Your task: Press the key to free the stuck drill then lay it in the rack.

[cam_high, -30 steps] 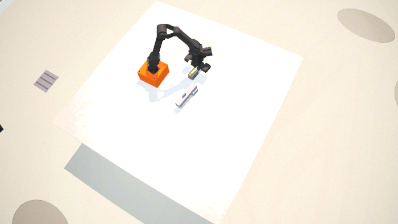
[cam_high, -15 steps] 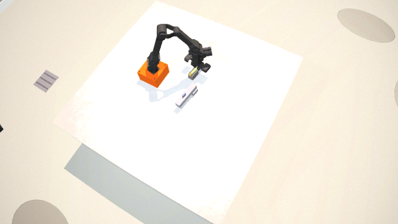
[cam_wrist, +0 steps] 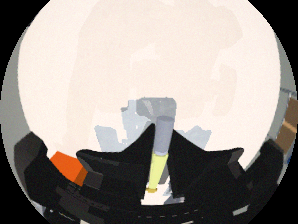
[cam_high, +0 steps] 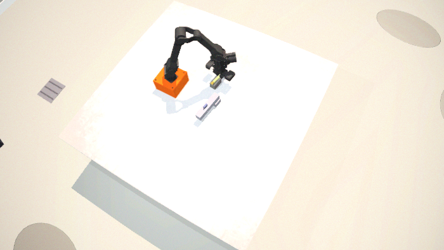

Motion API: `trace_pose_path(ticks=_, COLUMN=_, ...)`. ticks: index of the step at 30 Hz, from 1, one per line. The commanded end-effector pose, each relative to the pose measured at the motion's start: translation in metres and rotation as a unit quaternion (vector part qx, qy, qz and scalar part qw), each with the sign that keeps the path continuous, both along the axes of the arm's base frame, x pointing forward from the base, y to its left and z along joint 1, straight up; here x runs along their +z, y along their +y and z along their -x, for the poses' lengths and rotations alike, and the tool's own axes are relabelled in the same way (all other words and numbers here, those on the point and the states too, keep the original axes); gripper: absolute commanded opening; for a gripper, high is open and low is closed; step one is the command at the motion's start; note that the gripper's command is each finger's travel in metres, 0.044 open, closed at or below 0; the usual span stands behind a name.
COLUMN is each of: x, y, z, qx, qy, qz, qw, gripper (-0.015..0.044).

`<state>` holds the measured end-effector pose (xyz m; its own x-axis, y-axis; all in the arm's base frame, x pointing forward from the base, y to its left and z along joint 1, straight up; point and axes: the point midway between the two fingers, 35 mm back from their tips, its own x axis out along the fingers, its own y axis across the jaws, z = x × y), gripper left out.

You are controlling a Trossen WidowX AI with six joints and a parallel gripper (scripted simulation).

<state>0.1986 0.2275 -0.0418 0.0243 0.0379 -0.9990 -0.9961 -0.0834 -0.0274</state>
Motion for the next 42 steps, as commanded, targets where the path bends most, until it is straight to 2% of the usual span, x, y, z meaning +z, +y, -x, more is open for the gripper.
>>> trace_pose_path(ticks=1, x=0.0, y=0.0, z=0.0, qx=0.0, qy=0.001, qz=0.001, qw=1.0, gripper=0.0079)
trace_pose_path(ticks=15, x=0.0, y=0.0, z=0.0, qx=0.0, qy=0.001, qz=0.001, qw=1.0, gripper=0.044)
trace_pose_path(ticks=35, x=0.08, y=-0.001, z=0.001, qx=-0.001, qy=0.003, qz=0.01, qw=1.0, gripper=0.044)
trace_pose_path(ticks=37, x=0.078, y=0.002, z=-0.002, qx=0.006, qy=-0.005, qz=-0.004, qw=1.0, gripper=0.044)
trace_pose_path(ticks=42, x=0.118, y=0.022, z=-0.031, qx=0.042, qy=-0.082, qz=-0.086, qw=0.992, gripper=0.044)
